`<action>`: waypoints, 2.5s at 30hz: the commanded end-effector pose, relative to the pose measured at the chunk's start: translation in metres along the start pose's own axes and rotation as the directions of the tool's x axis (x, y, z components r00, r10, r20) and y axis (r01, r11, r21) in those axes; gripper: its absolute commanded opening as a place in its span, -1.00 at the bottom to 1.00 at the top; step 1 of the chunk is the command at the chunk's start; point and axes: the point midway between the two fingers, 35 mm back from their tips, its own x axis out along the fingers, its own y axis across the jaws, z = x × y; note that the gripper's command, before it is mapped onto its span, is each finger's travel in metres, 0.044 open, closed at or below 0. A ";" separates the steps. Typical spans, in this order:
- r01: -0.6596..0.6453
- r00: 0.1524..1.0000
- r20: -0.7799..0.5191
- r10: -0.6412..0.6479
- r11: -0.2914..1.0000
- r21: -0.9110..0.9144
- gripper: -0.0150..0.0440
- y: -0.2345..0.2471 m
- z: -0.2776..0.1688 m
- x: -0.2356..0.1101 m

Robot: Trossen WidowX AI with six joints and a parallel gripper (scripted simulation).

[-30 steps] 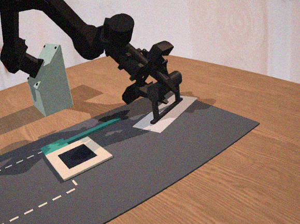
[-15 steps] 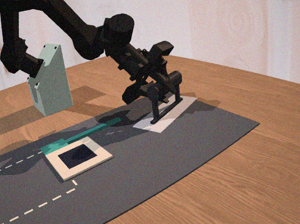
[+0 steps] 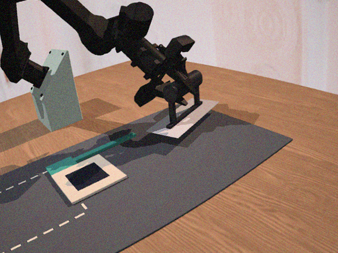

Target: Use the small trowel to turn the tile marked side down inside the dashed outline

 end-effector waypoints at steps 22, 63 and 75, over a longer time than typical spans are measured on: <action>0.064 0.984 -0.177 -0.012 0.956 0.288 -0.49 -0.002 -0.099 -0.030; 0.062 0.984 -0.177 -0.011 0.956 0.286 -0.49 0.032 -0.113 -0.006; 0.061 0.984 -0.177 -0.010 0.957 0.285 -0.49 0.036 -0.132 -0.011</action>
